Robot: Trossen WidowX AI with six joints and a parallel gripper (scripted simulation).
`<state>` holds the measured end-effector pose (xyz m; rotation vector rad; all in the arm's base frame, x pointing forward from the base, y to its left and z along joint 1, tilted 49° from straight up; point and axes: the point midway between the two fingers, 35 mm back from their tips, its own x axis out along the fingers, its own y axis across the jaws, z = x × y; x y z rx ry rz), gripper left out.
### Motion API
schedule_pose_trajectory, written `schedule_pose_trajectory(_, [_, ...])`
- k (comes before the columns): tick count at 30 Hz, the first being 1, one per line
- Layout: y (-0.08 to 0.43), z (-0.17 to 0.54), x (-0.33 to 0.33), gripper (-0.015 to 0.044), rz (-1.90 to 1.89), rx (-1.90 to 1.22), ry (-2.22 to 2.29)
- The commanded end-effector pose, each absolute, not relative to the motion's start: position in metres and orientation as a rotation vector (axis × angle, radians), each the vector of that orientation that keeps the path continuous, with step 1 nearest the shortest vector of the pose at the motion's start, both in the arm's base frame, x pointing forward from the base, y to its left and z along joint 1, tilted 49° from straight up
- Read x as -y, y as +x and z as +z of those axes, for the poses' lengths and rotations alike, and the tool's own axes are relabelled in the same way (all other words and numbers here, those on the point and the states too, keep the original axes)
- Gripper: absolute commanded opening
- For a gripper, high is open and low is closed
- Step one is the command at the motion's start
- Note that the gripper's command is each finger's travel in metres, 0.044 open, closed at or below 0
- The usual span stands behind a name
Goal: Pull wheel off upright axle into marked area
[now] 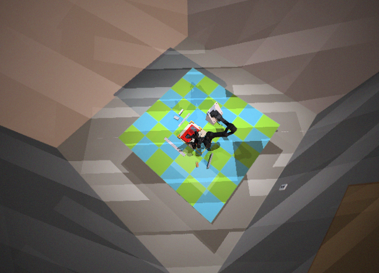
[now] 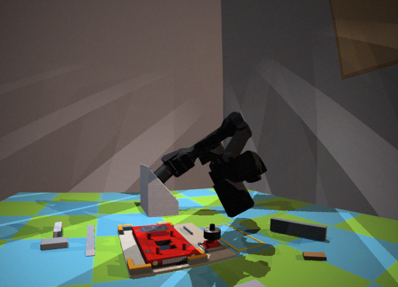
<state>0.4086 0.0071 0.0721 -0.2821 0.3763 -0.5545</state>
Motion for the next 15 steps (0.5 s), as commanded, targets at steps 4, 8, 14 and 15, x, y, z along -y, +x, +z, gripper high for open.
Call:
schedule_pose_trajectory(4, [0.436, 0.014, -0.014, 0.0300, -0.351, -0.699, 0.015])
schedule_pose_trajectory(8, [0.432, -0.008, -0.017, 0.0300, -0.304, -0.883, 0.207])
schedule_pose_trajectory(14, [0.412, -0.024, -0.024, 0.0300, -0.300, -1.173, 0.554])
schedule_pose_trajectory(15, [0.407, -0.024, -0.026, 0.0300, -0.307, -1.221, 0.618])
